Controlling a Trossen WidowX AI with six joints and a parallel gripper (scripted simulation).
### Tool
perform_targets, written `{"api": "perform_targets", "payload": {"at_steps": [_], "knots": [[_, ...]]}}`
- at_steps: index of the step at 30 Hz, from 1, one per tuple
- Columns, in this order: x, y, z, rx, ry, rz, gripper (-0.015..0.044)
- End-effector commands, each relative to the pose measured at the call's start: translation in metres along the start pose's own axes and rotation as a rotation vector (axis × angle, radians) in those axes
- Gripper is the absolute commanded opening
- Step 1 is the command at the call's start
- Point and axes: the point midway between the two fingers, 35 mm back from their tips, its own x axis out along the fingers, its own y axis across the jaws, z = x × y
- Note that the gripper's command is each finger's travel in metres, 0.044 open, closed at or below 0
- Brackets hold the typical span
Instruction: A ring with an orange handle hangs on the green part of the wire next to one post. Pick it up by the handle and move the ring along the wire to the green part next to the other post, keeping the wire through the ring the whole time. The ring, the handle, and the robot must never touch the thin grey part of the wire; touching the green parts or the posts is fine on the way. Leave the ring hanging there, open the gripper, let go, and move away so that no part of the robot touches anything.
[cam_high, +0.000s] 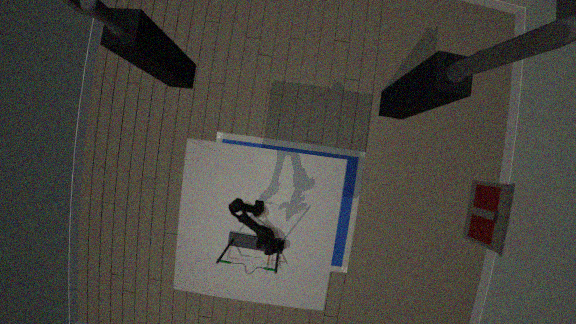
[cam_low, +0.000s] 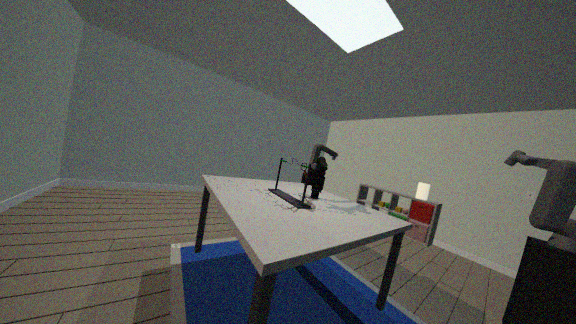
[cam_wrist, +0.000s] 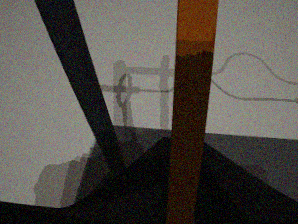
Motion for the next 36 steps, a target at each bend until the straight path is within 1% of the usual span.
{"api": "perform_targets", "payload": {"at_steps": [1,10,32,36], "knots": [[0.002,0.000,-0.003,0.005,-0.003,-0.002,-0.0150],[0.009,0.000,-0.014,0.005,-0.003,-0.002,-0.0150],[0.009,0.000,-0.015,0.005,-0.003,-0.002,-0.0150],[0.009,0.000,-0.014,0.001,-0.003,0.002,-0.0045]]}}
